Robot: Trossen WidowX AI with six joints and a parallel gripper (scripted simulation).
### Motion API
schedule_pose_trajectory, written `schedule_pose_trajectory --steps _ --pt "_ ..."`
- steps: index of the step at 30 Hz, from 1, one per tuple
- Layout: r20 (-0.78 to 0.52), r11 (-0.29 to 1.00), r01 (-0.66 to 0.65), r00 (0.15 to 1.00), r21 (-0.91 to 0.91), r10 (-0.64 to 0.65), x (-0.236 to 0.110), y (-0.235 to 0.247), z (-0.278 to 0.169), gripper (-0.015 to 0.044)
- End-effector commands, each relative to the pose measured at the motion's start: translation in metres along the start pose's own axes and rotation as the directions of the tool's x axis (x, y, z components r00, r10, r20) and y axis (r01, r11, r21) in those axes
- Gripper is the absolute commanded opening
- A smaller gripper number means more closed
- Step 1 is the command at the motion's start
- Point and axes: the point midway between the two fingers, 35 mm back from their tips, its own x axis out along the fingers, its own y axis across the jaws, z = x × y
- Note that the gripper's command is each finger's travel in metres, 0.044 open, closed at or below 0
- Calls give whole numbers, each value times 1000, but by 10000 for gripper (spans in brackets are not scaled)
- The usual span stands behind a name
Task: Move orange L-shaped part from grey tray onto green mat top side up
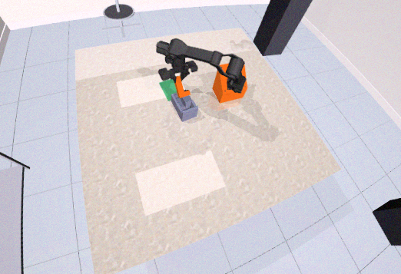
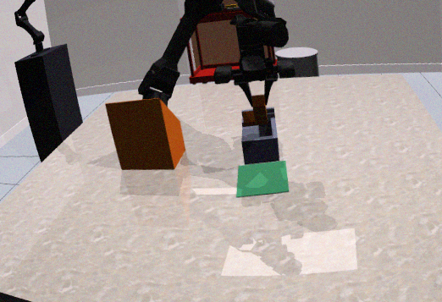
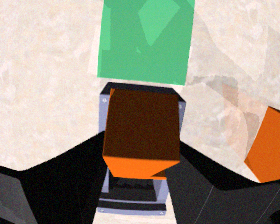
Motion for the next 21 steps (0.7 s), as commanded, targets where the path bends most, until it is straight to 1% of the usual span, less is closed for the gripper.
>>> schedule_pose_trajectory --steps 1,17,21 --pt "7 1000 -2 1000 -3 2 -1 -1 18 0" --pt "12 1000 -2 1000 -4 2 -3 -8 96 0" --pt "12 1000 -2 1000 -5 2 -3 -8 99 0"
